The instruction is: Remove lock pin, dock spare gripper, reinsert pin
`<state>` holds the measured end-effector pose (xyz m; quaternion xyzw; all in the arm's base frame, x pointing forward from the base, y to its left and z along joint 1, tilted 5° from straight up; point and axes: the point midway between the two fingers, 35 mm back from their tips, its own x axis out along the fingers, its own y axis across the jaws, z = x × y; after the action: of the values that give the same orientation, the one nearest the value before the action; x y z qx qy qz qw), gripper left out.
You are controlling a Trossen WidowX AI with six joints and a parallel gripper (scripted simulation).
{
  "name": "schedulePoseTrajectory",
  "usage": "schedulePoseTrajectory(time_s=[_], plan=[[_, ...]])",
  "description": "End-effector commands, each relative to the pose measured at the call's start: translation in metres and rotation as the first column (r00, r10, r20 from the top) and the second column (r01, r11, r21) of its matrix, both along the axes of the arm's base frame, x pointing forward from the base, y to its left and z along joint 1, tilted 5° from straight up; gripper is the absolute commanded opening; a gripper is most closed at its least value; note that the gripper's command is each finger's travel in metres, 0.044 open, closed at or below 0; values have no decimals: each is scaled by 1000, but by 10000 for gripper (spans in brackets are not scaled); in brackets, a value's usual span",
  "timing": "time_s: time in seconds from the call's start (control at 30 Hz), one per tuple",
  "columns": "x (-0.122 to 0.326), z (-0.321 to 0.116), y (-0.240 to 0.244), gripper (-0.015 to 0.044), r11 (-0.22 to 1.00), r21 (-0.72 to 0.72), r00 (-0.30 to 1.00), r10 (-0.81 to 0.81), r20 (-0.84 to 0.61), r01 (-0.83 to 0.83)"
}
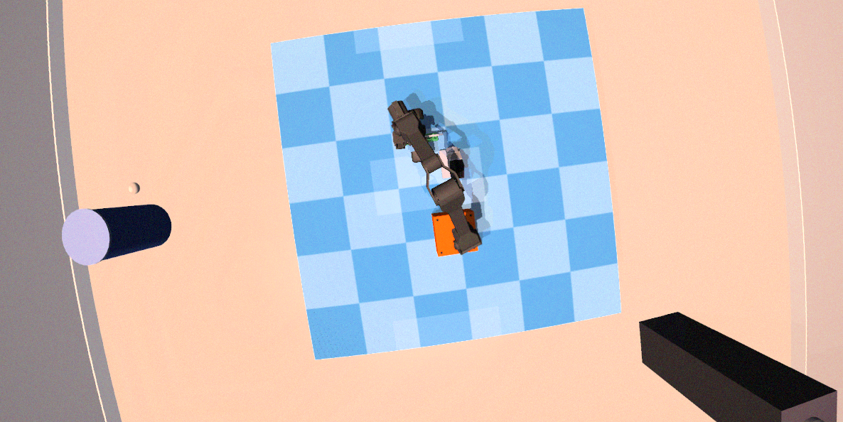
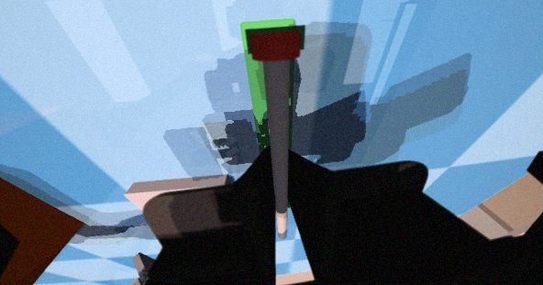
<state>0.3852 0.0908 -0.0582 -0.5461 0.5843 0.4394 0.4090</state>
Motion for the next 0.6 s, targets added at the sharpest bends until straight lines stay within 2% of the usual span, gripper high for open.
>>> schedulePoseTrajectory(time_s=[0.0, 0.27, 0.57], plan=[[5, 20, 1, 0, 1000, 2, 1000, -2, 18, 2], [5, 53, 1, 0, 1000, 2, 1000, -2, 18, 2], [5, 48, 2, 0, 1000, 5, 1000, 0, 15, 0]])
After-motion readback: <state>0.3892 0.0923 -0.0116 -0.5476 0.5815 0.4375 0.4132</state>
